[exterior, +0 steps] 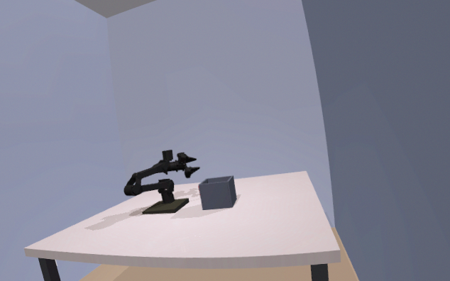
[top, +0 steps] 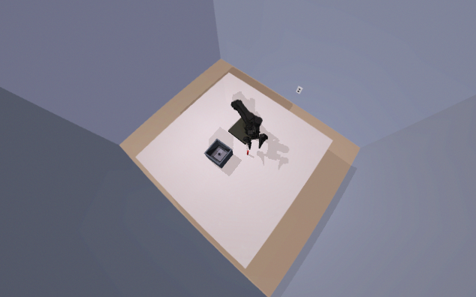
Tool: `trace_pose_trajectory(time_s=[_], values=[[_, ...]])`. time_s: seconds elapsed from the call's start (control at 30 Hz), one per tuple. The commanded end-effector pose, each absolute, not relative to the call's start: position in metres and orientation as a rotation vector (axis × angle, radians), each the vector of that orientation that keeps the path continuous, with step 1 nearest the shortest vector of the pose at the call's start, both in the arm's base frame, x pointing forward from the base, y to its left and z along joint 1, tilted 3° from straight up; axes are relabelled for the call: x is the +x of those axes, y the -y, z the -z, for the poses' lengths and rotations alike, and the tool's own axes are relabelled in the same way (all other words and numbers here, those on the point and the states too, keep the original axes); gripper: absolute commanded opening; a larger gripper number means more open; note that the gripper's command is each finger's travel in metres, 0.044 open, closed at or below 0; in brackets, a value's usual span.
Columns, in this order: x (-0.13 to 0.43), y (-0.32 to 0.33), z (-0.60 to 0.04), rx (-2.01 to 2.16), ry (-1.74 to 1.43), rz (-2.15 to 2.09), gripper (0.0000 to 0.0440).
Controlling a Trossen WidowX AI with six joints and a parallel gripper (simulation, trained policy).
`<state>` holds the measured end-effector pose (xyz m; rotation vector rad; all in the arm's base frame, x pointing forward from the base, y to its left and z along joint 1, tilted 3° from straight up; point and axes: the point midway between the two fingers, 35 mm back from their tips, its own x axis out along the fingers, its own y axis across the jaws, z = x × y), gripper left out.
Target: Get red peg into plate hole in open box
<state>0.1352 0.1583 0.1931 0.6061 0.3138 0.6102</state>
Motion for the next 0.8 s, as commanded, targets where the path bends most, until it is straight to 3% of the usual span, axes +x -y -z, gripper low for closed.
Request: trace_pose_trajectory(time_s=[0.0, 0.07, 0.77], values=[[0.135, -0.160, -0.193, 0.611, -0.333, -0.615, 0.0422], [0.135, -0.163, -0.193, 0.631, -0.387, -0.613, 0.0440], [0.147, -0.150, -0.193, 0.955, -0.972, -0.157, 0.0440]])
